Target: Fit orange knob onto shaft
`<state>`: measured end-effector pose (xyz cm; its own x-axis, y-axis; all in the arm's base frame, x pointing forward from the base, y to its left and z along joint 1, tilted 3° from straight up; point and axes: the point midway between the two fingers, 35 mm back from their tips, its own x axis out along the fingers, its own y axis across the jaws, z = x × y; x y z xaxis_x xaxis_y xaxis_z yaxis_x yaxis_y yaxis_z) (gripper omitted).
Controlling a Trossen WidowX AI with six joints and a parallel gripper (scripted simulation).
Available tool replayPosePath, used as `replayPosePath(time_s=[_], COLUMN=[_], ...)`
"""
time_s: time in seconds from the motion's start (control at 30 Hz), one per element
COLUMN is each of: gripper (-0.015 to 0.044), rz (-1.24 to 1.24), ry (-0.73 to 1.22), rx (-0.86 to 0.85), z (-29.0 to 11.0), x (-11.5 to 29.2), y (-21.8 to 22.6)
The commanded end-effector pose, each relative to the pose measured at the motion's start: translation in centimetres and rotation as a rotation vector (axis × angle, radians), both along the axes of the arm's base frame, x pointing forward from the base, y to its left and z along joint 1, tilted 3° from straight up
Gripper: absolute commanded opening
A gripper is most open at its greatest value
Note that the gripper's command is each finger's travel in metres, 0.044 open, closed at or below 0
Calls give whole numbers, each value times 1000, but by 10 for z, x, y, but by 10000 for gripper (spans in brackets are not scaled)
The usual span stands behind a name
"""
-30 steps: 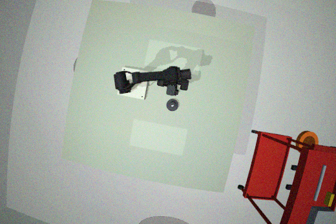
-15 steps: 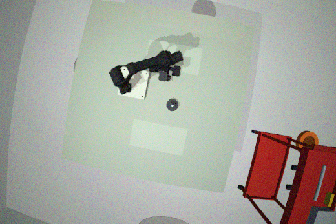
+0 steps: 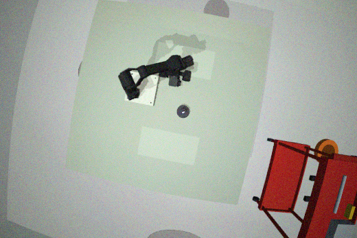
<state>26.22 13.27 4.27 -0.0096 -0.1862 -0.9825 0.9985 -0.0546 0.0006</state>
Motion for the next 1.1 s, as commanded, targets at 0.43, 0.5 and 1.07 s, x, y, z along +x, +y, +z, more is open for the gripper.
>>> replayPosePath(time_s=[0.43, 0.5, 1.07], gripper=[440, 440, 240], rz=[-4, -4, -4], ry=[6, 6, 6], rx=[1, 1, 1], z=[-30, -33, -36], x=[-3, -3, -3], y=[-1, -1, -1])
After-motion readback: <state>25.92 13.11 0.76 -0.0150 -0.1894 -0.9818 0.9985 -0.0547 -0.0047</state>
